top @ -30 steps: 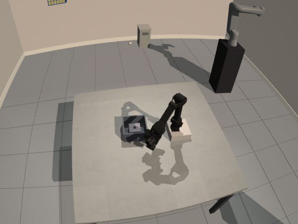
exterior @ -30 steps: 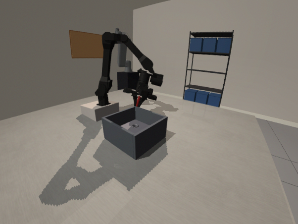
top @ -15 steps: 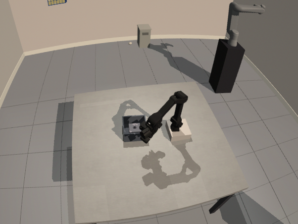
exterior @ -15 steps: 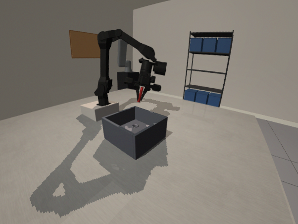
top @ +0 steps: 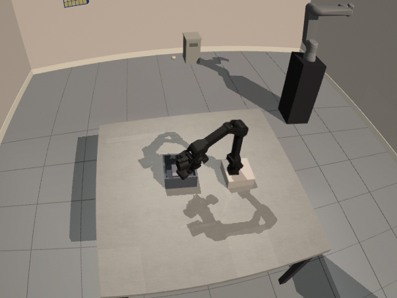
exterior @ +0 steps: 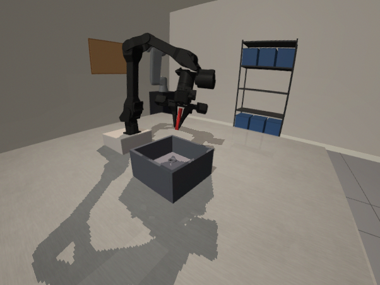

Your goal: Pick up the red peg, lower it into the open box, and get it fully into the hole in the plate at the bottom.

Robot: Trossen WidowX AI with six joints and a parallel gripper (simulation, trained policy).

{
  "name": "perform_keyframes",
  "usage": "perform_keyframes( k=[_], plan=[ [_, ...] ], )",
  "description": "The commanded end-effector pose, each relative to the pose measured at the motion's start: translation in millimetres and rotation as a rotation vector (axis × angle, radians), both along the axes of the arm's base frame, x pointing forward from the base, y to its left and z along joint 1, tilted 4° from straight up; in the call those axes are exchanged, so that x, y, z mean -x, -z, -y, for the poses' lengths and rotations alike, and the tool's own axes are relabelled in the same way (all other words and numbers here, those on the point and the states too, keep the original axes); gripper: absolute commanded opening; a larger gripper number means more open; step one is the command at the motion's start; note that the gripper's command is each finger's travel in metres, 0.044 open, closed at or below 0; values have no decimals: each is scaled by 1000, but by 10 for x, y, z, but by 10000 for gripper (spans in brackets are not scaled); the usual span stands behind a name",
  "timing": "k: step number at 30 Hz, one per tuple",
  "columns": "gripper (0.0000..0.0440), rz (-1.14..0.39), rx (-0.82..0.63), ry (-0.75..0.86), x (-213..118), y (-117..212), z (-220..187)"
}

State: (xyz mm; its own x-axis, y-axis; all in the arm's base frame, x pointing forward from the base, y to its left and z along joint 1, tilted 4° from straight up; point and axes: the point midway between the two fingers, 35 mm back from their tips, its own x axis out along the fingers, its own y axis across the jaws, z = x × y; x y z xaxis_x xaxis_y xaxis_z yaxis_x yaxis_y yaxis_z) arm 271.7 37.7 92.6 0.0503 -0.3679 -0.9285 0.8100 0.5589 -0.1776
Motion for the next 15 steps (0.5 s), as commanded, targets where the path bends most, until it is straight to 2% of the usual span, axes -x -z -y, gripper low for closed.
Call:
perform_keyframes(
  k=[1, 15],
  plan=[
    [0, 8, 2, 26, -126, 18, 167],
    [0, 5, -47, 31, -465, 234, 703]
  ],
)
